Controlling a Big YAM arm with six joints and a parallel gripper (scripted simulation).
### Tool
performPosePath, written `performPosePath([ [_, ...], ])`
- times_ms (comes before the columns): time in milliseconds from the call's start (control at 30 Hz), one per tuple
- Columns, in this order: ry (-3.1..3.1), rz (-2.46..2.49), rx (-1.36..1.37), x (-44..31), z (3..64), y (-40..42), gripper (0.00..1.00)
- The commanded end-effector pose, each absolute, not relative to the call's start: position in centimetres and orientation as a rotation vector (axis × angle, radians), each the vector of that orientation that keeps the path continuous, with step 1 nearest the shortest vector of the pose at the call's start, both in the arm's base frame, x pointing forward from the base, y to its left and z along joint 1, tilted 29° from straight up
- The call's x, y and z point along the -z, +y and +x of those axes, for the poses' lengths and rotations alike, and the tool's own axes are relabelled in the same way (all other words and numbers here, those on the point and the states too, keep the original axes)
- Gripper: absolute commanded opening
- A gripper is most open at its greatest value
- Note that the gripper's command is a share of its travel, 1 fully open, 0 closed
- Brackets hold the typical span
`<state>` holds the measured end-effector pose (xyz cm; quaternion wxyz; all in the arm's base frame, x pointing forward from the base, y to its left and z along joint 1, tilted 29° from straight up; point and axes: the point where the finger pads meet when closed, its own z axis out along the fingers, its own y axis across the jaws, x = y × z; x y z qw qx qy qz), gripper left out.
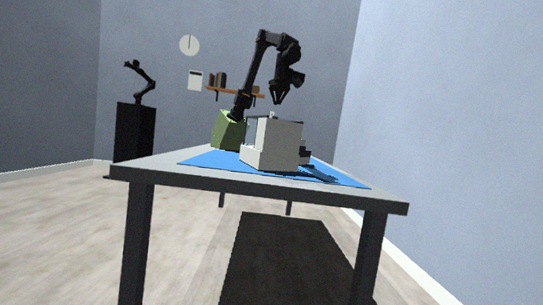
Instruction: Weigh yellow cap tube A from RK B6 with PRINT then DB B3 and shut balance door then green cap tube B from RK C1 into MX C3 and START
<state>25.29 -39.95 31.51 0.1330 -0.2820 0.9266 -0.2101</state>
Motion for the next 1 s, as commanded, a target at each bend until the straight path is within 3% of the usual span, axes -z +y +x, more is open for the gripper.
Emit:
performPosePath([
  [0,2.669,-0.821,0.669,-34.15,24.74,-40.42,0.30],
  [967,2.671,-0.821,0.651,-33.22,25.29,-40.26,0.30],
])
